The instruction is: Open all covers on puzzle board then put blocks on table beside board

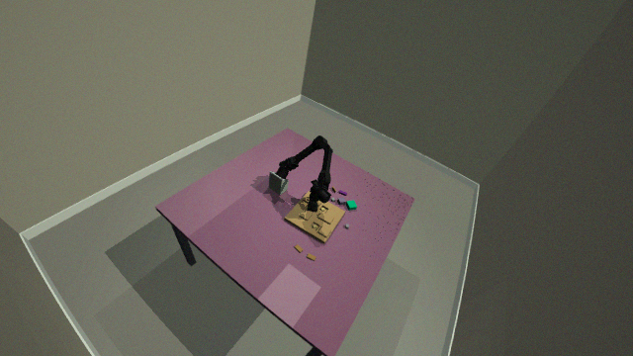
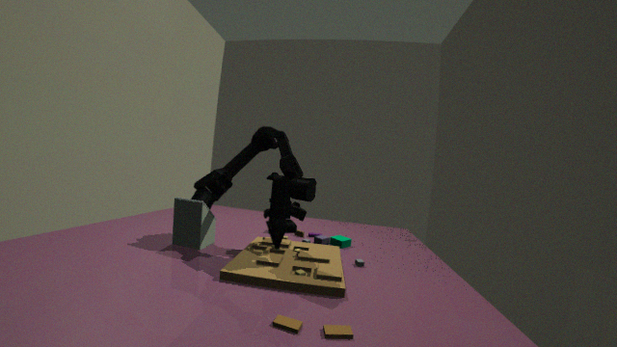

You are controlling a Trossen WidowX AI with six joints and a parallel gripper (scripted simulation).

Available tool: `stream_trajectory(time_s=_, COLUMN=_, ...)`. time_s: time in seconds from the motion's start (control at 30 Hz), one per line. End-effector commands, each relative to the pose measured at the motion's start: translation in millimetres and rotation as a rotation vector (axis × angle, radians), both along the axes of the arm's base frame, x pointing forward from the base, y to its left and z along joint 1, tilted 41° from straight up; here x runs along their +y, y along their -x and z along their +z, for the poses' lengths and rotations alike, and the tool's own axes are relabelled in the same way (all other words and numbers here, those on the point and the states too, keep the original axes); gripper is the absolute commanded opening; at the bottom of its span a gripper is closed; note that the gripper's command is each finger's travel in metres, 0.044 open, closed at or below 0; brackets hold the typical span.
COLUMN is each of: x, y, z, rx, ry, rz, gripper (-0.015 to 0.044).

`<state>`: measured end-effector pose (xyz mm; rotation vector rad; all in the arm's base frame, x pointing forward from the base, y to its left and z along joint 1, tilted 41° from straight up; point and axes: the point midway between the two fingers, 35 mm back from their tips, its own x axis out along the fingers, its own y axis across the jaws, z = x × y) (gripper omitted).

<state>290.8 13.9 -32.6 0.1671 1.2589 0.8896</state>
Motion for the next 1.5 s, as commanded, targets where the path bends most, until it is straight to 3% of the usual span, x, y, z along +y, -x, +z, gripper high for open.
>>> stream_trajectory(time_s=0.0, x=-5, y=-3, z=7, rx=-0.014, ry=0.006, rz=0.000, gripper=0.0080)
stream_trajectory(time_s=1.13, x=-48, y=1, z=55, rx=-0.012, ry=0.007, rz=-0.001, gripper=0.0080)
stream_trajectory(time_s=1.47, x=-26, y=3, z=76, rx=-0.009, ry=0.018, rz=-0.002, gripper=0.0080)
